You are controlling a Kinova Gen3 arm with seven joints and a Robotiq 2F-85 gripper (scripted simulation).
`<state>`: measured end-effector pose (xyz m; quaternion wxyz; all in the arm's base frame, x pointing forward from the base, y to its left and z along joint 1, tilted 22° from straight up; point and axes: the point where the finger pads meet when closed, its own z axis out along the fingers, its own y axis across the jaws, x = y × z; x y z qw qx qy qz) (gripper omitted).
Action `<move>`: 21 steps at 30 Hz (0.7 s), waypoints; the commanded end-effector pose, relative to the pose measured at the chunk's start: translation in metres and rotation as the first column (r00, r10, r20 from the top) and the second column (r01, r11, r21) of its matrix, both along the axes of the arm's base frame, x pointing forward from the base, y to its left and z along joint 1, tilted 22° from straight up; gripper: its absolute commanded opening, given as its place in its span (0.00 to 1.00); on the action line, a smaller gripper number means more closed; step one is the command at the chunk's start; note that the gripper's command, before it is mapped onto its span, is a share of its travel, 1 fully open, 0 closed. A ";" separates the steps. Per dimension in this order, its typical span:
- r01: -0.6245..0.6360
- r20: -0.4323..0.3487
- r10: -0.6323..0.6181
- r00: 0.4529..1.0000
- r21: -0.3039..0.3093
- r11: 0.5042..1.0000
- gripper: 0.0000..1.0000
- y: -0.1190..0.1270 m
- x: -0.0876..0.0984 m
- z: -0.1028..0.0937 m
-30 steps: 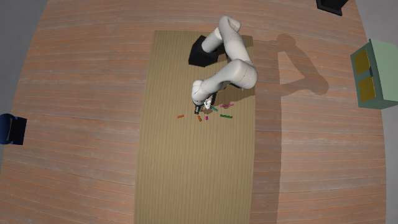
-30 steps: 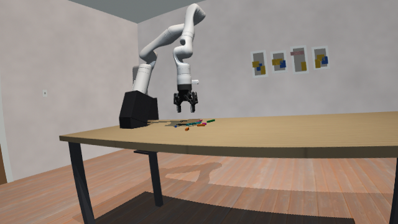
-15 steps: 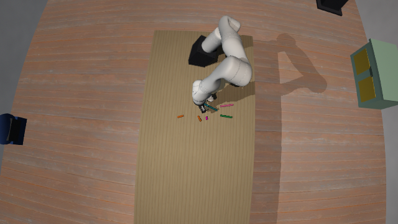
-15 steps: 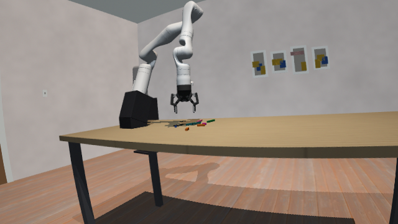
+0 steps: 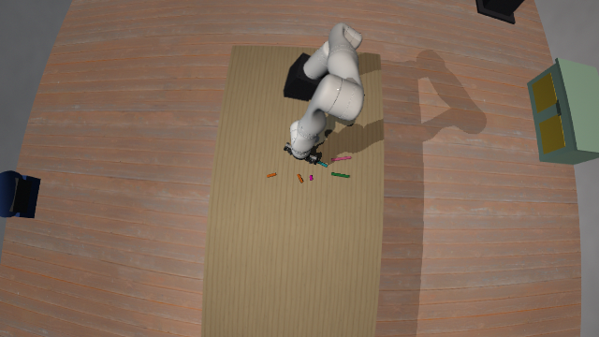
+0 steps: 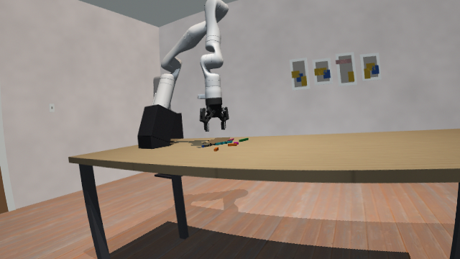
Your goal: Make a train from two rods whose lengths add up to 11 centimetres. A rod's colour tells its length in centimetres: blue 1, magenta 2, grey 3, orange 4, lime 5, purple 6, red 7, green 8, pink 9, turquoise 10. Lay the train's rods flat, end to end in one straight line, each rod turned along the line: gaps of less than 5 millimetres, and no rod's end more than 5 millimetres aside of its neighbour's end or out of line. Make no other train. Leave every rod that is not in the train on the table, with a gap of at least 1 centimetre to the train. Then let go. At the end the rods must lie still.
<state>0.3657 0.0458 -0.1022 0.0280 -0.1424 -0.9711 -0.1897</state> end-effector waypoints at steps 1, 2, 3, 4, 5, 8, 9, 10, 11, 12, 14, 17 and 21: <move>-0.064 0.042 0.065 0.997 -0.010 0.998 1.00 -0.010 0.004 0.000; -0.100 0.058 0.100 0.993 -0.012 0.995 1.00 -0.009 0.005 0.000; -0.133 0.074 0.134 0.988 -0.014 0.991 1.00 -0.009 0.006 0.000; -0.163 0.088 0.164 0.983 -0.016 0.986 1.00 -0.009 0.006 0.000; -0.190 0.101 0.191 0.976 -0.018 0.982 1.00 -0.009 0.007 0.000; -0.256 0.133 0.257 0.957 -0.026 0.966 1.00 -0.008 0.008 0.001; -0.273 0.141 0.274 0.951 -0.028 0.962 1.00 -0.008 0.009 0.001; -0.287 0.148 0.288 0.946 -0.031 0.957 1.00 -0.008 0.009 0.001; -0.299 0.153 0.300 0.941 -0.033 0.954 1.00 -0.008 0.010 0.001; -0.308 0.158 0.310 0.938 -0.034 0.951 1.00 -0.008 0.010 0.001; -0.322 0.165 0.323 0.932 -0.036 0.946 1.00 -0.008 0.010 0.001; -0.326 0.167 0.327 0.930 -0.037 0.945 1.00 -0.008 0.010 0.001; -0.331 0.169 0.333 0.928 -0.038 0.943 1.00 -0.008 0.010 0.001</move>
